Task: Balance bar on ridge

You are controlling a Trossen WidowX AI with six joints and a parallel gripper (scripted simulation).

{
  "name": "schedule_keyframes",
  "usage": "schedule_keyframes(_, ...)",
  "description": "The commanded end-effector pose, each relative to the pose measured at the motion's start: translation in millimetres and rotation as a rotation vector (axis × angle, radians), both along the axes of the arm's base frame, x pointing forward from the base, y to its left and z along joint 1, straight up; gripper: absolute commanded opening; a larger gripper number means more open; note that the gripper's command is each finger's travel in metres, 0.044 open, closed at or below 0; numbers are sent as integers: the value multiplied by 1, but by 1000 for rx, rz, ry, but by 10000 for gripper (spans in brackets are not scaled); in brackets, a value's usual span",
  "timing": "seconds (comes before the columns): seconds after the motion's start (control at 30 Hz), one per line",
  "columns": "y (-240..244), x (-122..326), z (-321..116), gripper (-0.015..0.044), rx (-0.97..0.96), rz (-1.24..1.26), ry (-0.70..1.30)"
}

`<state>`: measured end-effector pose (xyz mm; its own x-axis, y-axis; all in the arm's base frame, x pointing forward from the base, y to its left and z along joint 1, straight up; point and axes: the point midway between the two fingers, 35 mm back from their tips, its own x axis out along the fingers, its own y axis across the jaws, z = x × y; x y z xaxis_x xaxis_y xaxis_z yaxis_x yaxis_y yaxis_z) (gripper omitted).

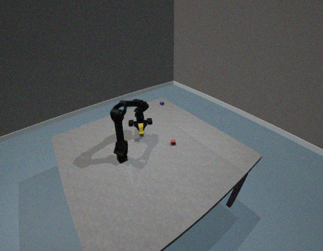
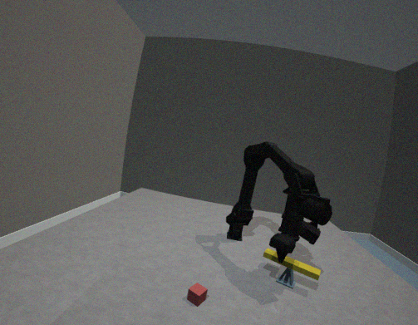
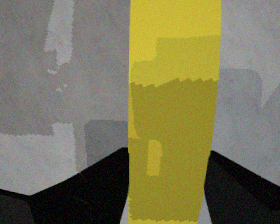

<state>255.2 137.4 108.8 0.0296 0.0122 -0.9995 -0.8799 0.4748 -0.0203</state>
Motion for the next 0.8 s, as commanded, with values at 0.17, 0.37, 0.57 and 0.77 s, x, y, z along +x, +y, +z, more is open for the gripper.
schedule_keyframes(0.17,0,0,-1,0,3,0,2)
schedule_keyframes(0.37,0,0,-2,0,3,0,2)
schedule_keyframes(0.57,0,0,-2,0,3,0,2)
schedule_keyframes(0.77,0,0,-3,0,3,0,2)
